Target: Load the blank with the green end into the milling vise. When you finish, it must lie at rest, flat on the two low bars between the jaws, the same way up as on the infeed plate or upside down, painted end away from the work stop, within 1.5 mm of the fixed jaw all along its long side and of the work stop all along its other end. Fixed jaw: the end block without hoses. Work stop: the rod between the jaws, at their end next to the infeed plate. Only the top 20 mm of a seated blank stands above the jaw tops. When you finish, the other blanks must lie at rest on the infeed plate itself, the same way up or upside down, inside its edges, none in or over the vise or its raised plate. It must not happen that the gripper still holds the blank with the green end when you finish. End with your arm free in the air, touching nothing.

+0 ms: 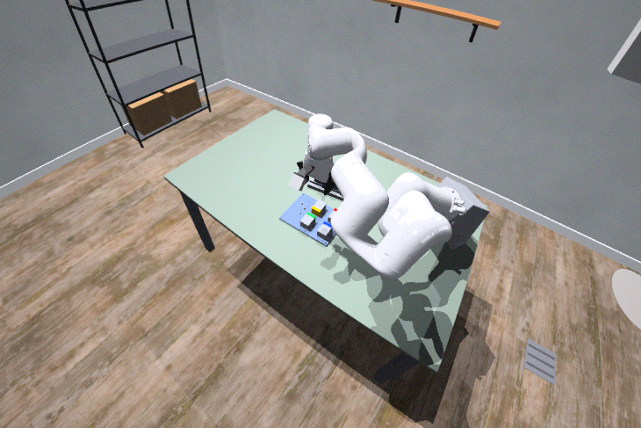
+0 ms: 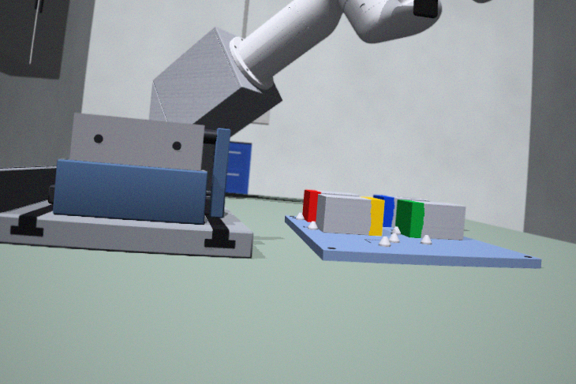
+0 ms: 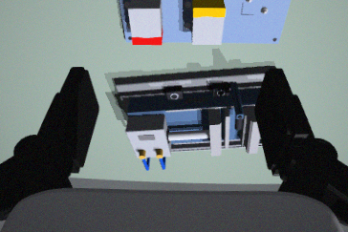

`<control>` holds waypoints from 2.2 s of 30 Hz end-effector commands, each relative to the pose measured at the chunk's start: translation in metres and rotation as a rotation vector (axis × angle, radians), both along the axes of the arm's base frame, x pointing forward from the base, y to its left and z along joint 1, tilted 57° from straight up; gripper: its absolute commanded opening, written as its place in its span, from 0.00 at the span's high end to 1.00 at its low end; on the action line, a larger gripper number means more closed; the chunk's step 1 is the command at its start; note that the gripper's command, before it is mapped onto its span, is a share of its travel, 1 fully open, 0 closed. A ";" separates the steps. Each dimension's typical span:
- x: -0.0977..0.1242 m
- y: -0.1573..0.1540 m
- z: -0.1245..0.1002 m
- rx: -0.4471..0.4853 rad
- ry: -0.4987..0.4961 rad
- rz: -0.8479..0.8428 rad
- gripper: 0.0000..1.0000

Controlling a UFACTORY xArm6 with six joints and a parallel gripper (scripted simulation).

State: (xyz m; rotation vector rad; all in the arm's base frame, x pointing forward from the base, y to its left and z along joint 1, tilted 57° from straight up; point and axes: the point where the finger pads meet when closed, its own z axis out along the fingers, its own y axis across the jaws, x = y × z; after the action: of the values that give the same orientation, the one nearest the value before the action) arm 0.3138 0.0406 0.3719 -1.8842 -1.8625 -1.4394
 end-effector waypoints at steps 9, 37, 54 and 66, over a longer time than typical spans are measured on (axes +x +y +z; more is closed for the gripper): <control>0.001 -0.003 -0.001 -0.001 -0.003 0.002 0.00; 0.000 0.002 0.003 -0.001 -0.003 0.002 0.00; 0.000 0.002 0.003 -0.001 -0.003 0.002 0.00; 0.000 0.002 0.003 -0.001 -0.003 0.002 0.00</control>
State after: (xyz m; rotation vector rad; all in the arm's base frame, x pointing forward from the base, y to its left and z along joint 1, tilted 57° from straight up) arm 0.3135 0.0426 0.3739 -1.8807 -1.8648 -1.4398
